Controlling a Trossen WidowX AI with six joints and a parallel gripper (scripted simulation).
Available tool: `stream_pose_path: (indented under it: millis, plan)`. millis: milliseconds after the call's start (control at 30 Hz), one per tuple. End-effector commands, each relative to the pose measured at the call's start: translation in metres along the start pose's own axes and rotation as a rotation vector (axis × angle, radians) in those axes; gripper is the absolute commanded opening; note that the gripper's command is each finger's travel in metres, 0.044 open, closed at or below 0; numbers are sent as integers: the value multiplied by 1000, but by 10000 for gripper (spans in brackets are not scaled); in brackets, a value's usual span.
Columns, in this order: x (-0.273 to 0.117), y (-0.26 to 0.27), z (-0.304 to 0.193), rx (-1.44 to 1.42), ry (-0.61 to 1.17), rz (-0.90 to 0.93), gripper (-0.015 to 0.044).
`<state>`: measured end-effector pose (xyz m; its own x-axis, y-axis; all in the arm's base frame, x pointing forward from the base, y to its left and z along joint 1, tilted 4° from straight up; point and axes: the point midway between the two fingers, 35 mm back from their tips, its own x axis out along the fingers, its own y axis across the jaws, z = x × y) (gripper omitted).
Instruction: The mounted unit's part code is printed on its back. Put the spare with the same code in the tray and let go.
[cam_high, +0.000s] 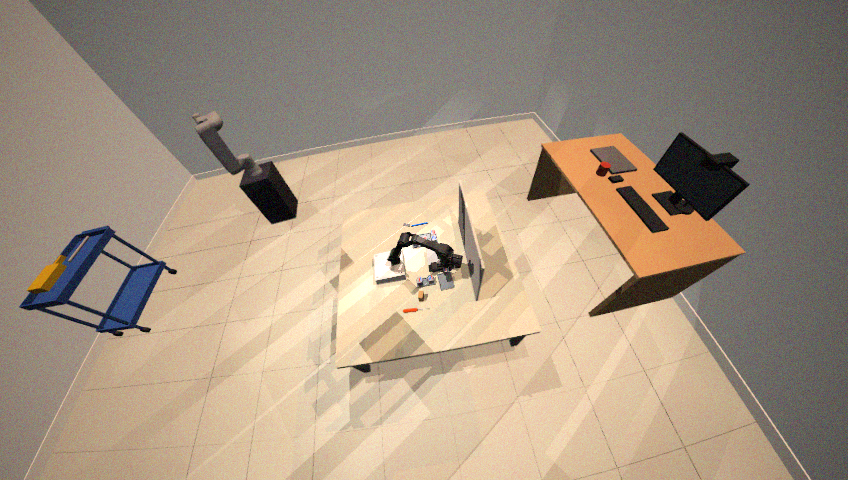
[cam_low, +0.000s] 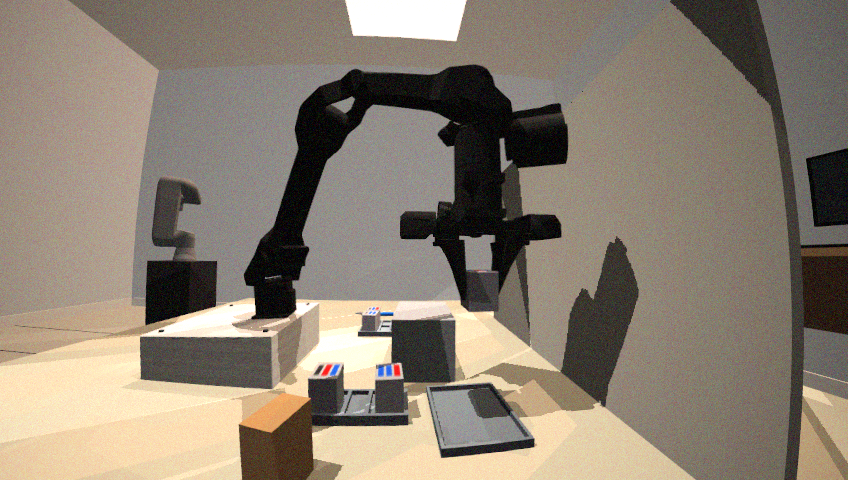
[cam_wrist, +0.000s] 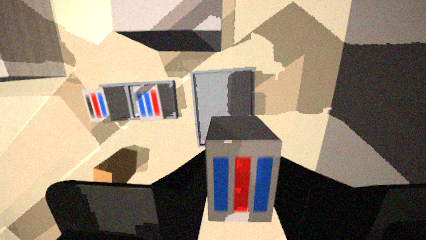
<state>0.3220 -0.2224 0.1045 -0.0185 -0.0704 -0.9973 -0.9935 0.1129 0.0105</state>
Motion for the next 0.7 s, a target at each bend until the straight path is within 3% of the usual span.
stream_pose_path:
  millis: [0, 667]
  plan:
    - [6, 1, 0, -5, 0, 5, 0]
    - [27, -1, -1, -5, 0, 5, 0]
